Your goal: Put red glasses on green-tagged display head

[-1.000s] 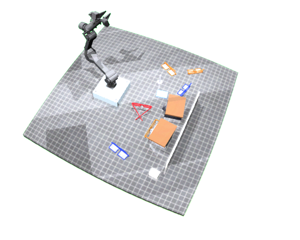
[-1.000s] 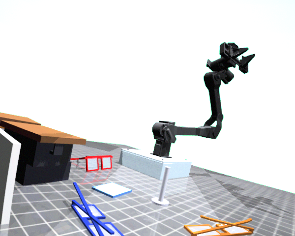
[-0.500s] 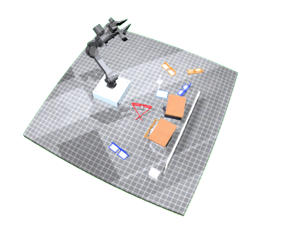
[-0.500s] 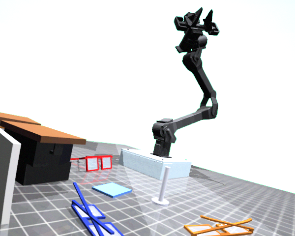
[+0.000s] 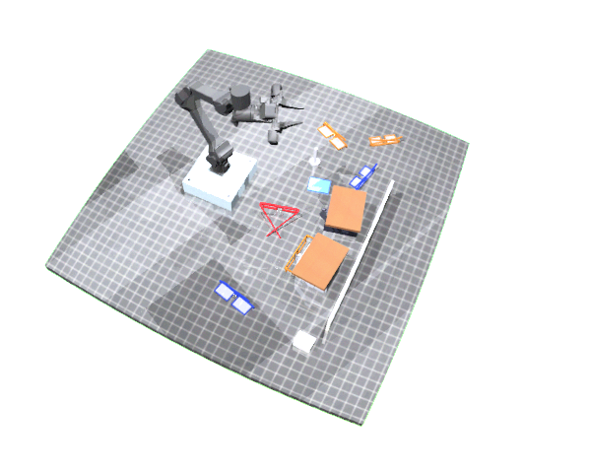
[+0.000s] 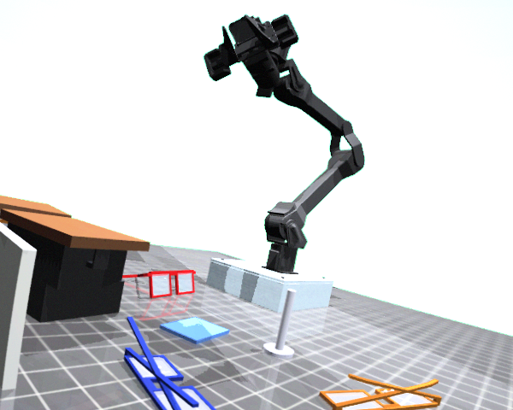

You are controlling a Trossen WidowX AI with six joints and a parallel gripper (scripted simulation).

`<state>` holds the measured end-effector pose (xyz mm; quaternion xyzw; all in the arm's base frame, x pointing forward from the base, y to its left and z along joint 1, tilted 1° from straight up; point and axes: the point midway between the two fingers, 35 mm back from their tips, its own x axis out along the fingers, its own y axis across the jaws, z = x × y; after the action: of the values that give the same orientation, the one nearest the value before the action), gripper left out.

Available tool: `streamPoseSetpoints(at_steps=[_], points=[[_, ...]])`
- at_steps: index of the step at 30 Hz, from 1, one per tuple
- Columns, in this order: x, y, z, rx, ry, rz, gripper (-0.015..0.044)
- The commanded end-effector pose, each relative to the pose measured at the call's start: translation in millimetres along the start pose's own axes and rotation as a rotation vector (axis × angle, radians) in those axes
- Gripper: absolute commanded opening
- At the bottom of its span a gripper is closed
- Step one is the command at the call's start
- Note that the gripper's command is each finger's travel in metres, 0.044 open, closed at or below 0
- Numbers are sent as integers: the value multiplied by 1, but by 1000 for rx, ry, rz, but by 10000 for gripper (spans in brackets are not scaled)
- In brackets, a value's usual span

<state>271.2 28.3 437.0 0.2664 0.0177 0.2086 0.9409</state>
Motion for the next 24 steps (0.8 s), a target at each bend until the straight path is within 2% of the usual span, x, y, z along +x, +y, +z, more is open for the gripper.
streamPoseSetpoints(at_steps=[1, 6, 11, 17, 22, 24], points=[[20, -51, -33, -10, 113, -151, 200], [31, -117, -88, -62, 326, -345, 200], [23, -171, -152, -136, 602, -496, 200], [-15, -218, -230, -246, 1030, -591, 200], [-63, -238, -284, -337, 1437, -564, 200], [-76, -240, -294, -357, 1541, -539, 200]])
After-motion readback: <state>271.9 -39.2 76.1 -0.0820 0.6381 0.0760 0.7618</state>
